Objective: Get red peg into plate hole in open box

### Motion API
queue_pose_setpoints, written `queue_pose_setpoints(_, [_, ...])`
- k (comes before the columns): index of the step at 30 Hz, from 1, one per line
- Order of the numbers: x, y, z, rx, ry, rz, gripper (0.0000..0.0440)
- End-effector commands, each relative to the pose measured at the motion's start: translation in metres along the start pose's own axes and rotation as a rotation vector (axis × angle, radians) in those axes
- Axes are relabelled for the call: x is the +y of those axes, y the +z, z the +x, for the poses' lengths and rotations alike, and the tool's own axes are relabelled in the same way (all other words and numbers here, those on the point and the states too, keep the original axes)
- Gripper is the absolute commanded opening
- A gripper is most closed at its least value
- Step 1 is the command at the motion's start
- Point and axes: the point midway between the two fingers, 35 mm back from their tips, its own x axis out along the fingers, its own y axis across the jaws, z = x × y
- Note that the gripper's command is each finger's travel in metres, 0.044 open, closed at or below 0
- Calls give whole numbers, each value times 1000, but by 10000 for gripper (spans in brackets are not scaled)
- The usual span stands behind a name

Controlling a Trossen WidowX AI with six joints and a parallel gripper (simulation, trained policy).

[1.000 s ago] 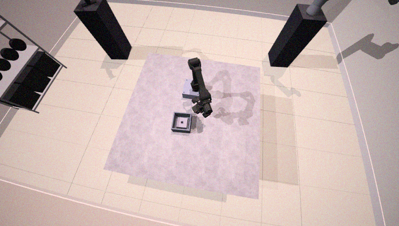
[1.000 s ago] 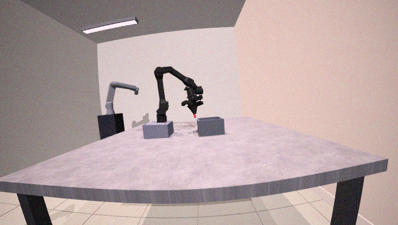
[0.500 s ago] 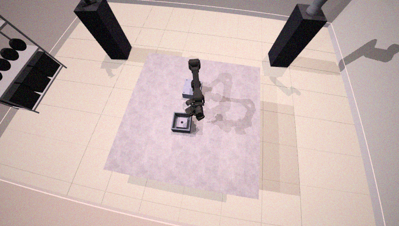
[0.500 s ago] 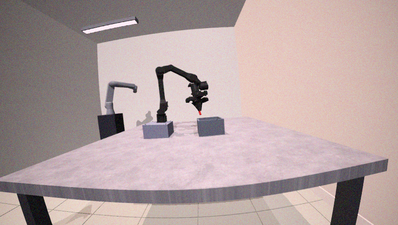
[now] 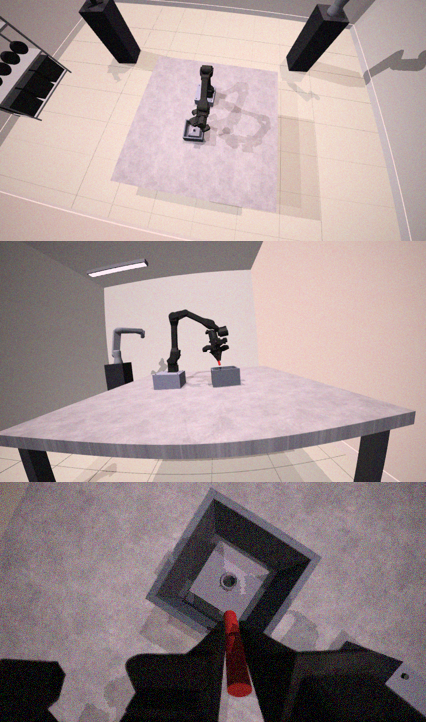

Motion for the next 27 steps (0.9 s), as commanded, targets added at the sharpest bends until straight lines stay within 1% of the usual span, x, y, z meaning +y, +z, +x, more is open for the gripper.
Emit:
queue_pose_setpoints(1, [0,14,8,-1,8,23,0])
queue_pose_setpoints(9, [-2,32,26,18,11,58,0])
queue_pose_setpoints(16, [-1,36,47,48,7,68,0])
queue_pose_setpoints(18, [-2,35,54,58,1,65,6])
queue_pose_setpoints(20, [-2,34,61,68,-6,58,35])
queue_pose_setpoints(24, [-4,34,72,84,-19,37,127])
queue_pose_setpoints(25, [-5,33,74,88,-25,29,144])
queue_pose_setpoints(26, [-6,33,75,93,-32,20,155])
queue_pose_setpoints(27, [-5,33,77,96,-34,16,158])
